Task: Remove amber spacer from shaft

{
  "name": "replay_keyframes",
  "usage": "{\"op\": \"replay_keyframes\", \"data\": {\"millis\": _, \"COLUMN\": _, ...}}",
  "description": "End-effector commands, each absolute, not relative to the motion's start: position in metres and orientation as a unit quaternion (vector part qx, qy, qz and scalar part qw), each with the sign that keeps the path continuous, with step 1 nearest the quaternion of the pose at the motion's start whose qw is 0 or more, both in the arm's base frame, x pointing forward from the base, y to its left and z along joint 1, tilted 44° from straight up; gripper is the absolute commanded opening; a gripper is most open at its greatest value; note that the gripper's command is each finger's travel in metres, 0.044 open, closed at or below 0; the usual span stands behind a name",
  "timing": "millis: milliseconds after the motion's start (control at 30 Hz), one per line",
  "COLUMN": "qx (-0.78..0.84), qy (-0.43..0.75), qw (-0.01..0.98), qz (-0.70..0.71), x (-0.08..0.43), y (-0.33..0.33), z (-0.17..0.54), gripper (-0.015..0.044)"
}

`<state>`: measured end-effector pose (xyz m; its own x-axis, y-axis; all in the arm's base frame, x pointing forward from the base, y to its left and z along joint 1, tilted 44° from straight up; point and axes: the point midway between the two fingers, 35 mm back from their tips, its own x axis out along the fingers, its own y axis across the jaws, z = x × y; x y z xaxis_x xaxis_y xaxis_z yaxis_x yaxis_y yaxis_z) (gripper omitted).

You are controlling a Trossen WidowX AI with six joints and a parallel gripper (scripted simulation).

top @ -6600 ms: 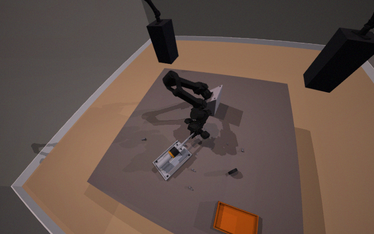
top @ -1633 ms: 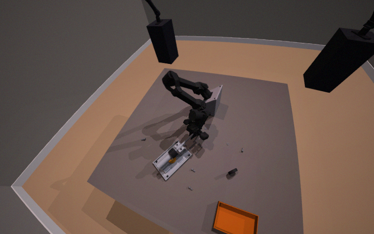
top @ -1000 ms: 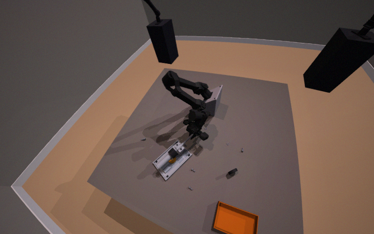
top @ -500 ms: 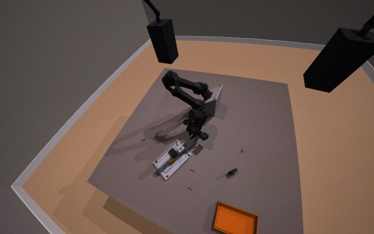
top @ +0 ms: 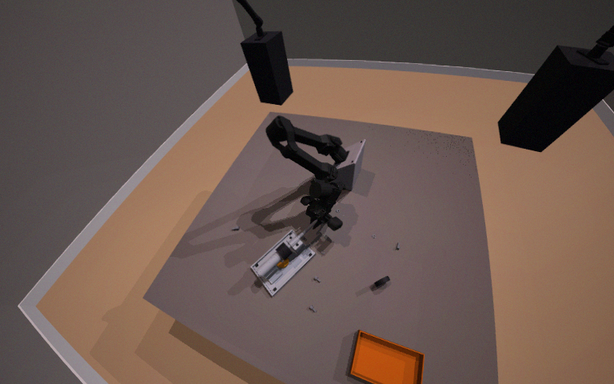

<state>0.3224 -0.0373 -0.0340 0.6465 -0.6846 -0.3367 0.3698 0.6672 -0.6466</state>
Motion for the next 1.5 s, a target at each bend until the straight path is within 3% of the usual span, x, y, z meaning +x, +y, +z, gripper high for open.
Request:
{"op": "replay_keyframes", "data": {"millis": 0, "qx": -0.264, "qy": 0.284, "qw": 0.87, "qz": -0.306, "x": 0.328, "y": -0.0378, "z": -0.0318, "gripper": 0.0}}
{"op": "replay_keyframes", "data": {"millis": 1467, "qx": -0.264, "qy": 0.284, "qw": 0.869, "qz": -0.306, "x": 0.3243, "y": -0.037, "z": -0.0329, "gripper": 0.0}}
